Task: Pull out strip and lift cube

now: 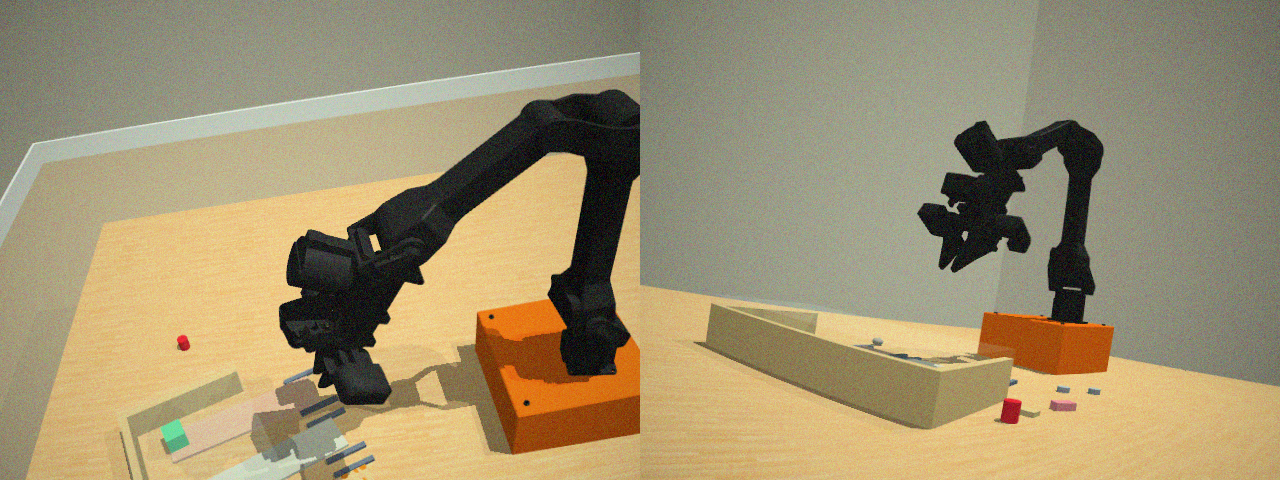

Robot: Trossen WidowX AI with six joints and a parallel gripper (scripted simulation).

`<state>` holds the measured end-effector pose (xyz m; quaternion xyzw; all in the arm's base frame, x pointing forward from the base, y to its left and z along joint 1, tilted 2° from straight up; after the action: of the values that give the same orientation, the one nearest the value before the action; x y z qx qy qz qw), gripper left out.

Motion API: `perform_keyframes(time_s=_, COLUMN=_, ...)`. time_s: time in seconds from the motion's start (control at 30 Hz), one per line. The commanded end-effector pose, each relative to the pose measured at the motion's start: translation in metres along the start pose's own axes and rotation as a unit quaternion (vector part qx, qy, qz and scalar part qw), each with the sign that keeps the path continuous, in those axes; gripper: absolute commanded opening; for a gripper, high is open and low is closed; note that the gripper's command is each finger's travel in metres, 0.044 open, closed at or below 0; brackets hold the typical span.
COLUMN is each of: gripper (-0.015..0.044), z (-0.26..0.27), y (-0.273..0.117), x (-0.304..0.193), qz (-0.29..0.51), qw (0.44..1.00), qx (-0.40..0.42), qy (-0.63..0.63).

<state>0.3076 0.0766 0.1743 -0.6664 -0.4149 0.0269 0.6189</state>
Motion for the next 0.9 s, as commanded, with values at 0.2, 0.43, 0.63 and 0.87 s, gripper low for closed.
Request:
perform_keyframes(time_s=0.2, gripper=0.0000, z=-0.019, y=0.077, x=0.020, qz=0.202, qw=0.970, qx=0.111, qy=-0.081)
perform_keyframes(time_s=0.43, gripper=0.0000, z=-0.019, y=0.083, x=0.020, qz=0.214, qw=0.966, qx=0.120, qy=-0.086)
perform_keyframes(time_s=0.63, gripper=0.0000, z=-0.018, y=0.089, x=0.018, qz=0.214, qw=0.966, qx=0.120, qy=-0.086)
perform_keyframes(time_s=0.87, gripper=0.0000, z=-0.016, y=0.100, x=0.014, qz=0.214, qw=0.966, qx=0.120, qy=-0.086)
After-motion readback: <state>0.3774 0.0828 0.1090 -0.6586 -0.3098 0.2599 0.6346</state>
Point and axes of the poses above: the point midway between the two fingers, 35 mm back from their tips, its own y axis out along the fingers, its own z axis across the jaws, x = y × z, the point moved 8 cm from there along -y, back along the fingers, and after that the axes turned 14 degrees about -y, right-handed, at the moved point
